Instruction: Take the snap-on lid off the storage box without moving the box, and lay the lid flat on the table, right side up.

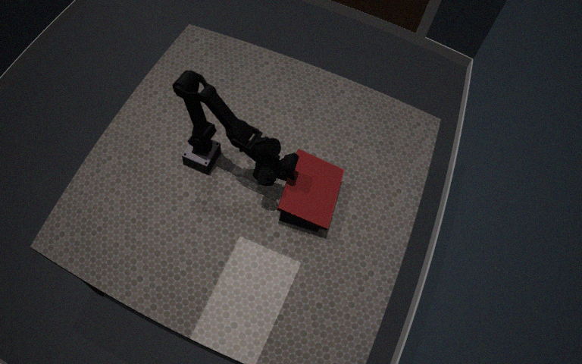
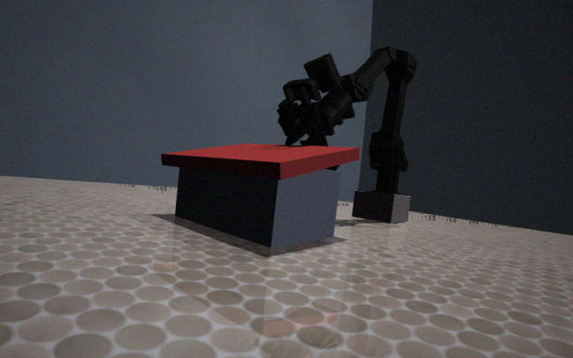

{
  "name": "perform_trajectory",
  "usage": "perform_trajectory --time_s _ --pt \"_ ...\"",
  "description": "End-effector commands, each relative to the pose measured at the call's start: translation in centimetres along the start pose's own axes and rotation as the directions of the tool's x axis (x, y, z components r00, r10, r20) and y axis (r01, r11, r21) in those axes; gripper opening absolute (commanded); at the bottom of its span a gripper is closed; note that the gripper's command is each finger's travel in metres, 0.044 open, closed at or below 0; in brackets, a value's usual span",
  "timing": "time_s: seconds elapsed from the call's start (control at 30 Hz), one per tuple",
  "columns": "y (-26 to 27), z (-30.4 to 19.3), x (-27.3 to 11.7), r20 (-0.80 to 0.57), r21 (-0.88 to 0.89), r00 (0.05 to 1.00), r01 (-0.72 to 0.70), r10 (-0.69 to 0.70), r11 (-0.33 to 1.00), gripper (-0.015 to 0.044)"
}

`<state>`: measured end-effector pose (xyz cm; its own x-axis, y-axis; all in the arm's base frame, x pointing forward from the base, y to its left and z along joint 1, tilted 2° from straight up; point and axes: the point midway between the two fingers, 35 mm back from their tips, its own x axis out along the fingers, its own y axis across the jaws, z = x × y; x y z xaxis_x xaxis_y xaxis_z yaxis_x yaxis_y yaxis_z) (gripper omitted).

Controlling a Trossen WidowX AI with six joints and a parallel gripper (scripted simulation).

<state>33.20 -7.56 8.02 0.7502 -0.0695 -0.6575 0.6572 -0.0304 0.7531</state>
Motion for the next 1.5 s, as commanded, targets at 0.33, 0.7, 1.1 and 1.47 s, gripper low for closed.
perform_trajectory --time_s 0.33,0.7,1.1,1.47 --pt "2.4 0.1 -1.1 0.006 0.001 1.0 -0.017 0.017 1.0 0.0" --pt "3.9 0.1 -1.5 0.006 0.001 1.0 -0.018 0.018 1.0 0.0" --pt "5.9 0.1 -1.7 0.006 0.001 1.0 -0.019 0.019 1.0 0.0" --pt "7.6 0.1 -1.9 0.006 0.001 1.0 -0.02 0.02 1.0 0.0"
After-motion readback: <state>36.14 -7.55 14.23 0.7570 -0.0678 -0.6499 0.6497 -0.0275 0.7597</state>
